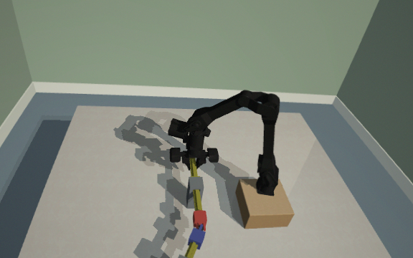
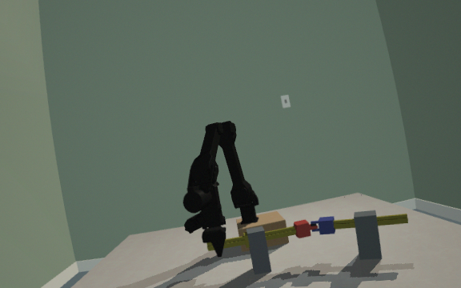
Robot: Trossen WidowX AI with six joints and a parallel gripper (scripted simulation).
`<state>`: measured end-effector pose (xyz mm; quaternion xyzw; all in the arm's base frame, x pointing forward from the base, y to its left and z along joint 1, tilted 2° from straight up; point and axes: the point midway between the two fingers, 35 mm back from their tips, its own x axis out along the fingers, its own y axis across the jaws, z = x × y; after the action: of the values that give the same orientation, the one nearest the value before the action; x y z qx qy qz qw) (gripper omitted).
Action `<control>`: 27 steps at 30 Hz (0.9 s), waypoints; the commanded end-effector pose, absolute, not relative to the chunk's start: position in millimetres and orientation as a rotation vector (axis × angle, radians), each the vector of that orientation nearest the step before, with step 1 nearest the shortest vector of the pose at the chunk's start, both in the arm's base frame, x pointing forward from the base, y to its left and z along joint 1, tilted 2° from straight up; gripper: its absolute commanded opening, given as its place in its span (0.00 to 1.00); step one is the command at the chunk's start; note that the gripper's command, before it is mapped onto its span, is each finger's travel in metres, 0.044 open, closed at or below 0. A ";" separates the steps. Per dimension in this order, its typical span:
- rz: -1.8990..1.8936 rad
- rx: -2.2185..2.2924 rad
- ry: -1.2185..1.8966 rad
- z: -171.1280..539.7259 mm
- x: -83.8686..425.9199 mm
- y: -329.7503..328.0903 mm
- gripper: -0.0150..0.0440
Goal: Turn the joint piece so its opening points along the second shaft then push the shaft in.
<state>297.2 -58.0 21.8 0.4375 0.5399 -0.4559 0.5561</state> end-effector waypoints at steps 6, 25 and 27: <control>-1.076 1.033 1.274 22.0 297.5 -58.1 0.37; -1.076 1.033 1.274 22.0 297.5 -58.1 1.00; -1.076 1.033 1.274 22.0 297.5 -58.1 1.00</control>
<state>297.3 -58.1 21.8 0.4375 0.5399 -0.4559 0.5562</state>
